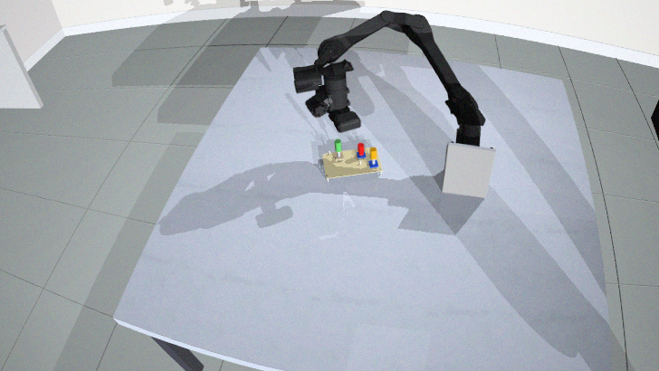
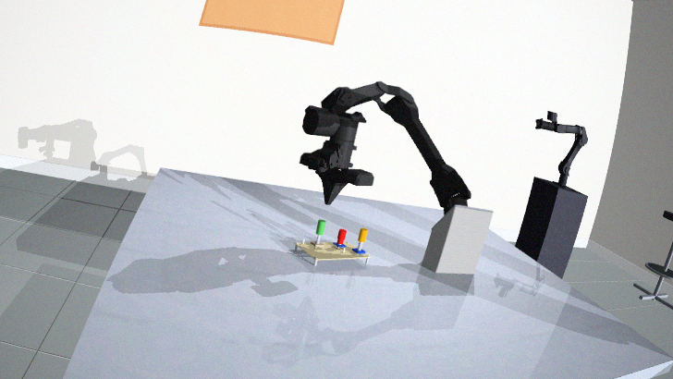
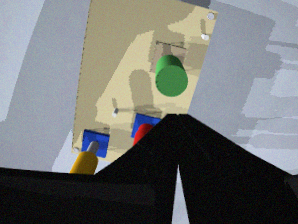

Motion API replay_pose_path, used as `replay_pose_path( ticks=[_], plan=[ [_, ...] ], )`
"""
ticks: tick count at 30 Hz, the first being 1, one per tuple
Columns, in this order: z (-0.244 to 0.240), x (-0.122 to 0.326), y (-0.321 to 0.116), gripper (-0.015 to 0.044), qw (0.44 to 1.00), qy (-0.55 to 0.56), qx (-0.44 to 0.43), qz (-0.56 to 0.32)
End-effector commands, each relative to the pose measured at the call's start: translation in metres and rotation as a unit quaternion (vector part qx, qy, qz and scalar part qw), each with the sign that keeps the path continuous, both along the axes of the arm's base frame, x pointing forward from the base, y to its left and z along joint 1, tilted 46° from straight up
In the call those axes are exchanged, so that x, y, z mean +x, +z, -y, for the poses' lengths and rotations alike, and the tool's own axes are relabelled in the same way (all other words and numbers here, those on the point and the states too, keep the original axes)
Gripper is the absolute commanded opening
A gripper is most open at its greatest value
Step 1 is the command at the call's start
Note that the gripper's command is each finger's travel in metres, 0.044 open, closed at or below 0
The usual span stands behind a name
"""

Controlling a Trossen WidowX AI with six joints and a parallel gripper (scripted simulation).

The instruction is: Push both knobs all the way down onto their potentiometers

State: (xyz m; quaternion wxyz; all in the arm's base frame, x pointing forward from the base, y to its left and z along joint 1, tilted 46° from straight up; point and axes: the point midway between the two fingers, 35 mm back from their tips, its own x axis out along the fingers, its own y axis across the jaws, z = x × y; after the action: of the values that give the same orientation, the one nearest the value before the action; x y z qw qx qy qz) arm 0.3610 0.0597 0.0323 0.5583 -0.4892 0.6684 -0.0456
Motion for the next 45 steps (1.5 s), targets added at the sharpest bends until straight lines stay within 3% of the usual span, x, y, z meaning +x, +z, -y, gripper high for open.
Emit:
replay_pose_path(
  ticks=[1, 6, 45],
  plan=[
    [-0.004, 0.002, 0.0, 0.0, 0.997, -0.057, 0.007, 0.052],
    [-0.007, 0.005, 0.002, 0.0, 0.99, -0.1, 0.013, 0.094],
    [0.021, 0.008, -0.026, 0.0, 0.99, -0.1, 0.012, 0.095]
  ],
)
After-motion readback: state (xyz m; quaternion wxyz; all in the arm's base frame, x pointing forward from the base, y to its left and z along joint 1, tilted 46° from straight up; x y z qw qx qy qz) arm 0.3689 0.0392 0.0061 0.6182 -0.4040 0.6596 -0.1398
